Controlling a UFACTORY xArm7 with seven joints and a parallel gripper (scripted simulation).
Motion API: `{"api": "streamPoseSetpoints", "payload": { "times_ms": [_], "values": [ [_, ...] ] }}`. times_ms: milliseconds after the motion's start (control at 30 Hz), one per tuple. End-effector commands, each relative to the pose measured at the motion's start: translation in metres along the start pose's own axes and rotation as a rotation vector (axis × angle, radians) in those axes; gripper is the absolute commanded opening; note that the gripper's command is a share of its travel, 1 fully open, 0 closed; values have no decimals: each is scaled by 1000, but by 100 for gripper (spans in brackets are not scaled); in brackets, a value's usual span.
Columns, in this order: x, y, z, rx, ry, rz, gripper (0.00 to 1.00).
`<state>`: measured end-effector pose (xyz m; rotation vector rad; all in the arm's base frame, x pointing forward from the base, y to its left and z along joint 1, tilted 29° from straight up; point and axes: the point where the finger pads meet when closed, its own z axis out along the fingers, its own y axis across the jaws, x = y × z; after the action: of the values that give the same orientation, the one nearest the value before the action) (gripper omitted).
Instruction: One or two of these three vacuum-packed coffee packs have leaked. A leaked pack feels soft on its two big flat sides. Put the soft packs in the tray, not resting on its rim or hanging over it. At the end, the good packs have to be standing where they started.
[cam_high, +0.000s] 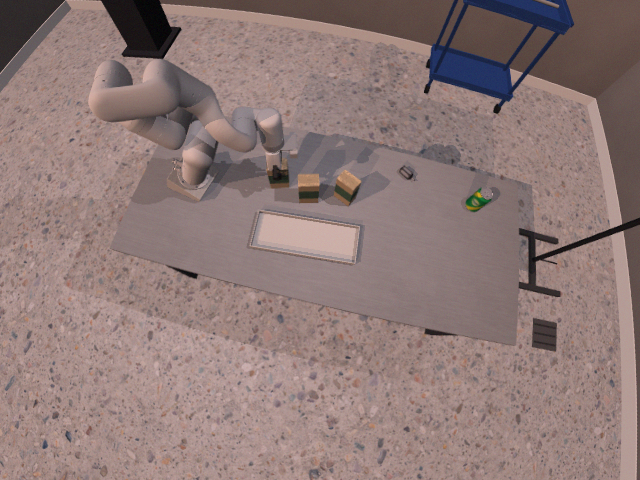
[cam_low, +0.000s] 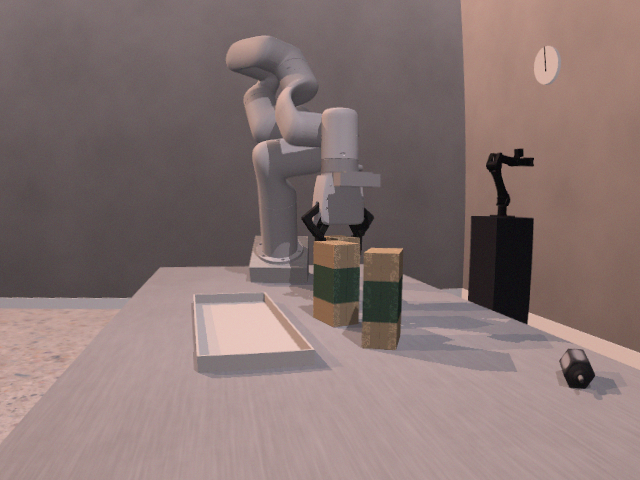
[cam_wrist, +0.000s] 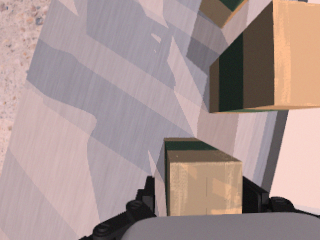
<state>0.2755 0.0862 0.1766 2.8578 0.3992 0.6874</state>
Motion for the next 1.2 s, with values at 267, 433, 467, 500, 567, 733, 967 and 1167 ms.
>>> {"api": "streamPoseSetpoints", "payload": {
  "times_ms": [267, 433, 467, 500, 567, 733, 967, 1167],
  "values": [
    [2, 0, 2, 1, 4, 0, 87],
    [2, 0, 2, 1, 4, 0, 87],
    [2, 0, 2, 1, 4, 0, 27],
    [2, 0, 2, 1, 4, 0, 27],
    [2, 0, 2, 1, 4, 0, 27],
    [2, 0, 2, 1, 4, 0, 27],
    [2, 0, 2, 1, 4, 0, 27],
    [2, 0, 2, 1, 4, 0, 27]
  ]
}}
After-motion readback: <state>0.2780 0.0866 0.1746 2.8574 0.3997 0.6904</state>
